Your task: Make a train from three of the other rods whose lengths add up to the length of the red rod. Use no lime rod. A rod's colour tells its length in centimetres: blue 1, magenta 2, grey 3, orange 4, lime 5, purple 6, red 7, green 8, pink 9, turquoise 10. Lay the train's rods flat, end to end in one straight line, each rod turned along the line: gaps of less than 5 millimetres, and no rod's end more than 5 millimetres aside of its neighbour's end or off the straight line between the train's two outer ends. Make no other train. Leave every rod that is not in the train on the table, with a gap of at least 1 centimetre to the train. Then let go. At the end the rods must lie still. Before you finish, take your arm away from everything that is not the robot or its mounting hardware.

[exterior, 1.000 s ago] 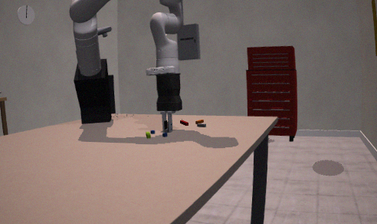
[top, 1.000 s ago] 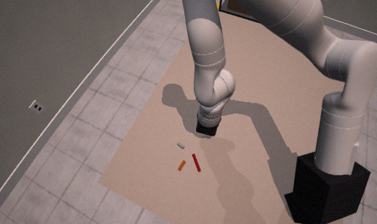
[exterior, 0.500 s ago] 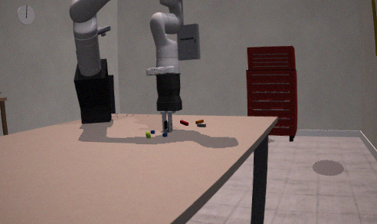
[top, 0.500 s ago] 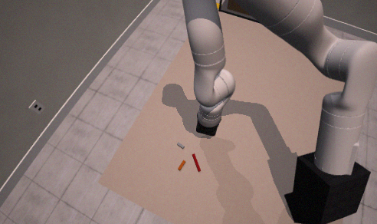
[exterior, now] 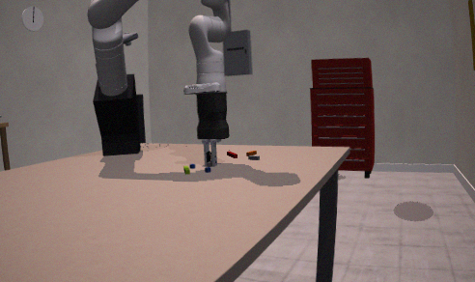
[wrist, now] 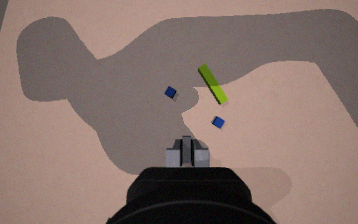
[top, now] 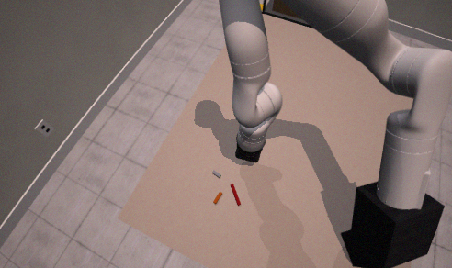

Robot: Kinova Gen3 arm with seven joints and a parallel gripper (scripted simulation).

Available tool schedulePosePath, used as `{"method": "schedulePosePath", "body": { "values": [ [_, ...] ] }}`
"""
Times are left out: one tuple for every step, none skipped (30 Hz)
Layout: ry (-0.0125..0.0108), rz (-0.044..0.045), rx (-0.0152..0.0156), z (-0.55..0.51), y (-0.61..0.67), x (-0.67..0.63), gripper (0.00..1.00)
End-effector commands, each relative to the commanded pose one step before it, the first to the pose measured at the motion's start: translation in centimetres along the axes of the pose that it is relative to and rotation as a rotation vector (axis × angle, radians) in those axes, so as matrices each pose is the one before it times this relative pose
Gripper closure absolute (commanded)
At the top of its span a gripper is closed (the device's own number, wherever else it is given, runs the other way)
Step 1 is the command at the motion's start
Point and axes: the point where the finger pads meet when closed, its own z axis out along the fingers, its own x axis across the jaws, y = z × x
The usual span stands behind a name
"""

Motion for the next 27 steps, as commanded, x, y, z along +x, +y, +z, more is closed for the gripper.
{"method": "schedulePosePath", "body": {
  "values": [
    [-0.00286, -0.00133, -0.00166, -0.416, 0.098, -0.106, 0.76],
    [-0.00001, 0.0, 0.00001, -0.251, 0.0, -0.001, 0.76],
    [0.0, 0.0, 0.0, -0.307, 0.0, 0.0, 0.76],
    [0.00001, 0.0, -0.00001, -0.359, 0.0, 0.001, 0.76],
    [0.0, 0.0, 0.00001, -0.403, 0.0, -0.001, 0.76],
    [0.0, 0.0, 0.0, -0.443, 0.0, 0.0, 0.76],
    [0.0, 0.0, 0.0, -0.475, 0.0, 0.0, 0.76],
    [0.0, 0.0, 0.0, -0.5, 0.0, 0.0, 0.76],
    [0.0, 0.0, 0.0, -0.517, 0.0, 0.0, 0.76],
    [0.0, 0.0, 0.0, -0.527, 0.0, 0.0, 0.76],
    [0.0, 0.0, 0.0, -0.529, 0.0, 0.0, 0.76],
    [0.0, 0.0, 0.0, -0.525, 0.0, 0.0, 0.76],
    [0.0, 0.0, 0.0, -0.516, 0.0, 0.0, 0.76],
    [0.0, 0.0, 0.0, -0.5, 0.0, 0.0, 0.76],
    [0.0, 0.0, 0.0, 0.0, 0.0, 0.0, 0.76],
    [0.0, 0.0, 0.0, 0.0, 0.0, 0.0, 0.76],
    [0.0, 0.0, 0.0, -0.48, 0.0, 0.0, 0.76],
    [0.0, 0.0, 0.0, -0.456, 0.0, 0.0, 0.76],
    [0.0, 0.0, 0.0, -0.427, 0.0, 0.0, 0.76],
    [0.00001, 0.0, -0.00001, -0.395, 0.0, 0.001, 0.76],
    [-0.00001, 0.0, 0.00001, -0.359, 0.0, -0.001, 0.76],
    [-0.00001, 0.0, 0.00001, -0.322, 0.0, 0.0, 0.76],
    [0.00001, -0.00001, -0.00001, -0.283, 0.0, 0.001, 0.76],
    [-0.00001, 0.0, 0.00001, -0.242, 0.0, -0.001, 0.76],
    [0.00002, -0.00001, -0.00001, -0.202, 0.0, 0.001, 0.76],
    [-0.00002, 0.00001, 0.00001, -0.162, 0.0, -0.001, 0.76],
    [0.0, 0.0, 0.0, -0.124, 0.0, 0.0, 0.76]
  ]
}}
